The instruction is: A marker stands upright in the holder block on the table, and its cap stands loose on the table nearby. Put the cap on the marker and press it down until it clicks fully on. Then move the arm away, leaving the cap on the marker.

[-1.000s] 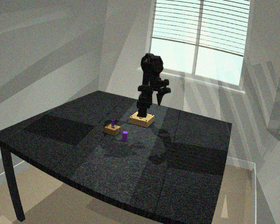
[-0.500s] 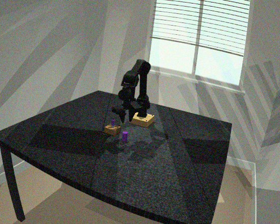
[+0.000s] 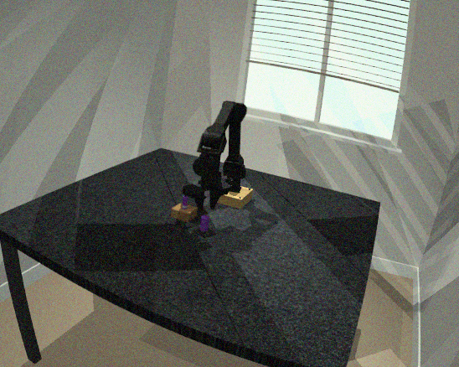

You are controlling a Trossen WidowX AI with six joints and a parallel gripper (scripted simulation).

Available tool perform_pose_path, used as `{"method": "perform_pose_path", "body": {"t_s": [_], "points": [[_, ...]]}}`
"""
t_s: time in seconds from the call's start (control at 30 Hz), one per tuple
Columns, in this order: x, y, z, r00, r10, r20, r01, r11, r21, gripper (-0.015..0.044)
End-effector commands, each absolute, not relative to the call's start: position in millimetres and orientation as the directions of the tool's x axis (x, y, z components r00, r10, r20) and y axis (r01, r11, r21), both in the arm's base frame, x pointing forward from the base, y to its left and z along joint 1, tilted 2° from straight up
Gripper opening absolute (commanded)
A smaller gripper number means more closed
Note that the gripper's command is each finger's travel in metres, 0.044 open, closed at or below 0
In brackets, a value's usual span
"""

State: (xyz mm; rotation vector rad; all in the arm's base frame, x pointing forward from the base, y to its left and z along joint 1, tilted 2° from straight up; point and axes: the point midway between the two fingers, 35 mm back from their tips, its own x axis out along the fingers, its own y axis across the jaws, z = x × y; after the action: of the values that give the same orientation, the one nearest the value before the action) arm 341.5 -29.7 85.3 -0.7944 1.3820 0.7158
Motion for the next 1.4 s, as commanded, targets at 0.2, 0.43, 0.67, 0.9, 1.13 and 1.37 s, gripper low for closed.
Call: {"method": "perform_pose_path", "body": {"t_s": [0.2,0.43,0.67,0.9,1.13,1.37], "points": [[342.0,-31.3,69.3,0.059,-0.024,-0.998,-0.830,0.555,-0.062,0.0248],[343.2,-31.7,58.0,0.059,-0.024,-0.998,-0.830,0.555,-0.062,0.0248],[343.9,-32.1,46.8,0.059,-0.024,-0.998,-0.830,0.555,-0.062,0.0248],[344.3,-32.5,35.7,0.059,-0.024,-0.998,-0.830,0.555,-0.062,0.0248],[344.2,-32.8,24.9,0.058,-0.024,-0.998,-0.830,0.555,-0.062,0.0248],[344.4,-33.1,24.0,0.058,-0.024,-0.998,-0.830,0.555,-0.062,0.0143]]}}
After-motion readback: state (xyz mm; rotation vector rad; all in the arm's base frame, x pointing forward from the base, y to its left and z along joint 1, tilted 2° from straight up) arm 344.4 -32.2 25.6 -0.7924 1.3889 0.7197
